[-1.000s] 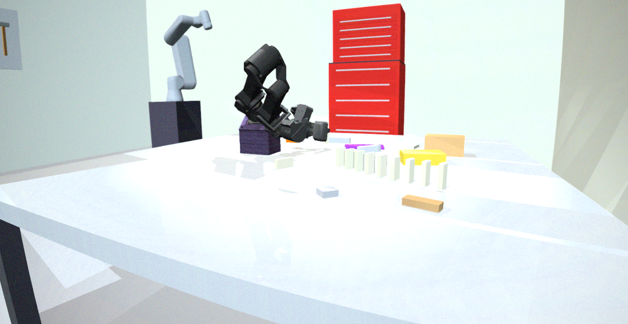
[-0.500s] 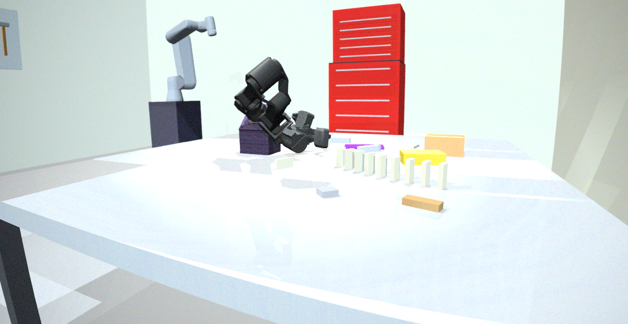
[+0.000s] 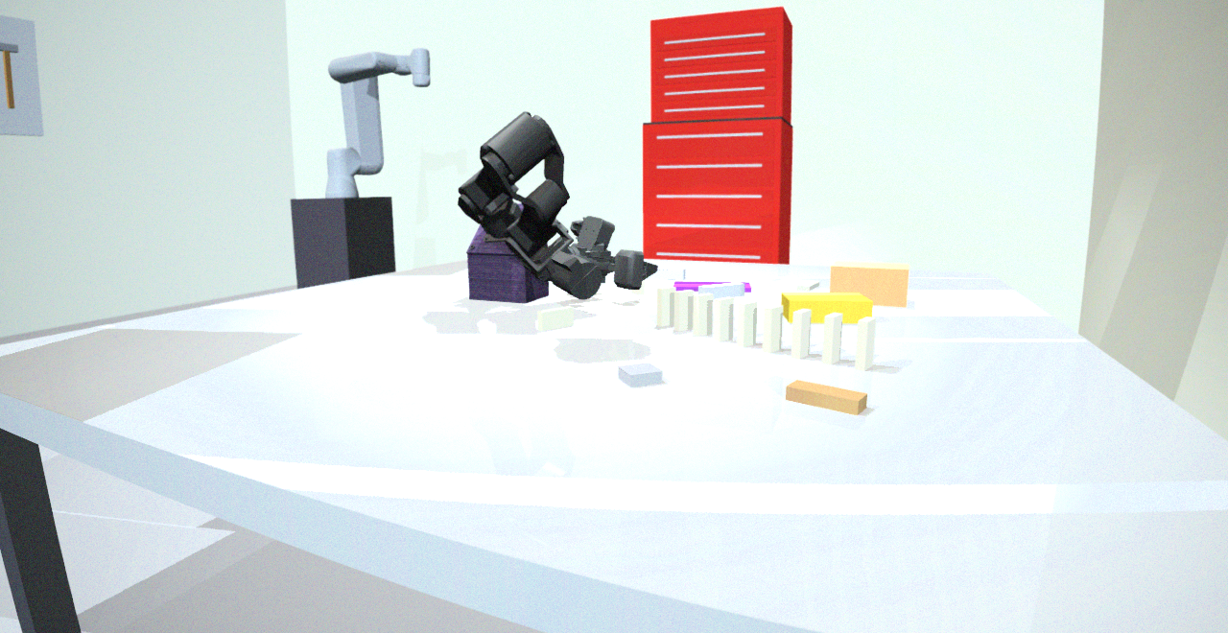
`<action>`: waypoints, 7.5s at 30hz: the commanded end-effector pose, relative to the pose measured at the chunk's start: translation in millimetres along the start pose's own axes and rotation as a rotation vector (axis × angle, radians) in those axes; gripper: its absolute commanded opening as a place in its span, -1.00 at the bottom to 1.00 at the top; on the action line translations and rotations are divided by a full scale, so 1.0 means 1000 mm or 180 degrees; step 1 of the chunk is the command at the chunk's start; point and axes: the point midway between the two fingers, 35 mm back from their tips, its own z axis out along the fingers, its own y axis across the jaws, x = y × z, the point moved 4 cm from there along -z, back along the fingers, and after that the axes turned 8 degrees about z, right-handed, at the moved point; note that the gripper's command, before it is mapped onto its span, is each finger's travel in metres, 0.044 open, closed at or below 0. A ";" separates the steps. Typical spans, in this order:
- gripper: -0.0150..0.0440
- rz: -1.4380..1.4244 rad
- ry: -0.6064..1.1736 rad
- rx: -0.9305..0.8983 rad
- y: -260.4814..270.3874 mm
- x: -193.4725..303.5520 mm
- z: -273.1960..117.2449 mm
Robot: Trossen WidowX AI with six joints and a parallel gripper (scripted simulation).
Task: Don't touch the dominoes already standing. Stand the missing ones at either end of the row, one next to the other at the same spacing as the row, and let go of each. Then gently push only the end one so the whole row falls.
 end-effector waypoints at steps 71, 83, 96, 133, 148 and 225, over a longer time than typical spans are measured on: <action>1.00 -0.0003 0.4572 0.0699 0.010 -0.081 0.063; 1.00 -0.0004 0.4578 0.0704 0.005 -0.059 0.064; 0.29 -0.0005 0.4579 0.0705 0.004 -0.053 0.064; -0.13 0.0775 0.4384 0.1263 -0.012 -0.196 0.038; -0.13 0.3996 0.2991 0.4102 -0.162 -0.199 -0.081; 1.00 0.4018 0.2984 0.4100 -0.162 -0.199 -0.081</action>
